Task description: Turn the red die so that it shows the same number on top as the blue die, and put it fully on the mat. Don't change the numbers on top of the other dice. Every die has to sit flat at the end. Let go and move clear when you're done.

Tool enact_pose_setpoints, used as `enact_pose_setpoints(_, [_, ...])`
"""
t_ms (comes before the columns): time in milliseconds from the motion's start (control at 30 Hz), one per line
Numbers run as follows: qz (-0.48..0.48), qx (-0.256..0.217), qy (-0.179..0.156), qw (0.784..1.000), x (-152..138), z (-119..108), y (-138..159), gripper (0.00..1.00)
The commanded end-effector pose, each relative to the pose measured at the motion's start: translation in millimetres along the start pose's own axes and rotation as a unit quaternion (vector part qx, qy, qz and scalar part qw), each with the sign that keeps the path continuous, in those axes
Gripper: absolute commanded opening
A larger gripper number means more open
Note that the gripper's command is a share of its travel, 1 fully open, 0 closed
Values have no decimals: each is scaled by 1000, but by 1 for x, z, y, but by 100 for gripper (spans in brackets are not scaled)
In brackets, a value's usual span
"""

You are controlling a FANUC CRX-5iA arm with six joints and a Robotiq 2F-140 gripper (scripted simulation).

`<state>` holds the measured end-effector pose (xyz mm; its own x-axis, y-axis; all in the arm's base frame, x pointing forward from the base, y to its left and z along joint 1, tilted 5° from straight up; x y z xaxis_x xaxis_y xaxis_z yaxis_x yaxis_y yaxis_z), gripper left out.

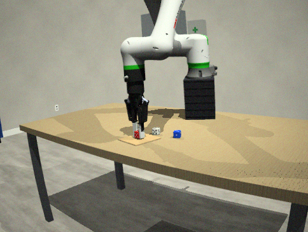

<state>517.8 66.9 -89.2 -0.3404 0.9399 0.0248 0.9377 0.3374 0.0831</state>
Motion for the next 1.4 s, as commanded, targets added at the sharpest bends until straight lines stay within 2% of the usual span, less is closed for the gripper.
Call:
enact_pose_setpoints(0, [0,0,0,1000,0,0,0,16])
enact_pose_setpoints(1367, [0,0,0,1000,0,4,0,16])
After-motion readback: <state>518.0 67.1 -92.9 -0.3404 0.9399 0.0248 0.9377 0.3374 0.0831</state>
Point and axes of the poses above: the point where the finger pads meet when closed, its own z axis out along the fingers, its own x axis across the jaws, y = z × x, the point moved 6 cm from there along -z, back along the fingers, and after that the axes turned 13 degrees about -z, right-handed, at the moved point
